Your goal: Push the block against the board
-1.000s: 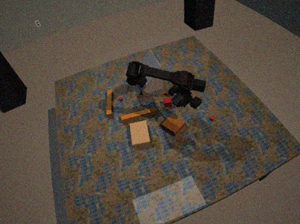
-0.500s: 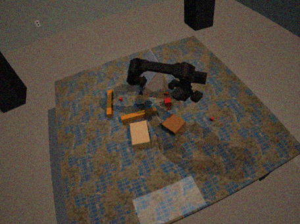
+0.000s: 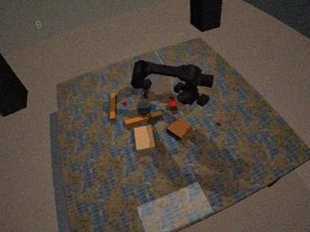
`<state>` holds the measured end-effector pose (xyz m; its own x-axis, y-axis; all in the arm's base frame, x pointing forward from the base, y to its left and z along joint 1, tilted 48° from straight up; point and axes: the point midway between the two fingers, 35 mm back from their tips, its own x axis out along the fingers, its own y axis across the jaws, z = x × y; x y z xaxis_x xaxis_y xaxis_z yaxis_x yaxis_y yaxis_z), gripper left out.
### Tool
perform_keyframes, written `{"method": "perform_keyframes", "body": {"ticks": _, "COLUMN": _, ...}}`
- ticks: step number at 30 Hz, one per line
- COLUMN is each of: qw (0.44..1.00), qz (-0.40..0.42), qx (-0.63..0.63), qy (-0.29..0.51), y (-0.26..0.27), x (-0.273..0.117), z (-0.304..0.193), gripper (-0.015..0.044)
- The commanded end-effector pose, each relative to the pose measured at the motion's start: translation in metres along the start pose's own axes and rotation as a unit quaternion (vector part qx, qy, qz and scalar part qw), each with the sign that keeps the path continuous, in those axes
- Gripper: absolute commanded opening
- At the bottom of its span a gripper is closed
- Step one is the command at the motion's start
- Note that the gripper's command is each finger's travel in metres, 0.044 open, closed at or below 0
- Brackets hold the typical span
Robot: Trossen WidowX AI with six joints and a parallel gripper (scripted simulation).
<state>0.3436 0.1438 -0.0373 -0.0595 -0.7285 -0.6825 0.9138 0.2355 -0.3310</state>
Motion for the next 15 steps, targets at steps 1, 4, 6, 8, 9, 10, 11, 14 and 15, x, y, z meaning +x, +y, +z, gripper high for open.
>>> {"method": "perform_keyframes", "body": {"ticks": 1, "qw": 1.0, "qz": -0.003, "qx": 0.0, "qy": 0.001, "y": -0.0007, "x": 0.001, "z": -0.001, "gripper": 0.0}}
{"method": "perform_keyframes", "body": {"ticks": 4, "qw": 1.0, "qz": -0.003, "qx": 0.0, "qy": 0.001, "y": -0.0007, "x": 0.001, "z": -0.001, "gripper": 0.0}}
{"method": "perform_keyframes", "body": {"ticks": 6, "qw": 1.0, "qz": -0.003, "qx": 0.0, "qy": 0.001, "y": -0.0007, "x": 0.001, "z": -0.001, "gripper": 0.0}}
{"method": "perform_keyframes", "body": {"ticks": 8, "qw": 1.0, "qz": -0.003, "qx": 0.0, "qy": 0.001, "y": -0.0007, "x": 0.001, "z": -0.001, "gripper": 0.0}}
{"method": "perform_keyframes", "body": {"ticks": 9, "qw": 1.0, "qz": -0.003, "qx": 0.0, "qy": 0.001, "y": -0.0007, "x": 0.001, "z": -0.001, "gripper": 0.0}}
{"method": "perform_keyframes", "body": {"ticks": 10, "qw": 1.0, "qz": -0.003, "qx": 0.0, "qy": 0.001, "y": -0.0007, "x": 0.001, "z": -0.001, "gripper": 0.0}}
{"method": "perform_keyframes", "body": {"ticks": 11, "qw": 1.0, "qz": -0.003, "qx": 0.0, "qy": 0.001, "y": -0.0007, "x": 0.001, "z": -0.001, "gripper": 0.0}}
{"method": "perform_keyframes", "body": {"ticks": 14, "qw": 1.0, "qz": 0.0, "qx": -0.011, "qy": 0.0, "y": -0.0002, "x": 0.0007, "z": 0.0031, "gripper": 0.0}}
{"method": "perform_keyframes", "body": {"ticks": 15, "qw": 1.0, "qz": 0.001, "qx": -0.026, "qy": 0.001, "y": -0.0004, "x": 0.0017, "z": 0.0071, "gripper": 0.0}}
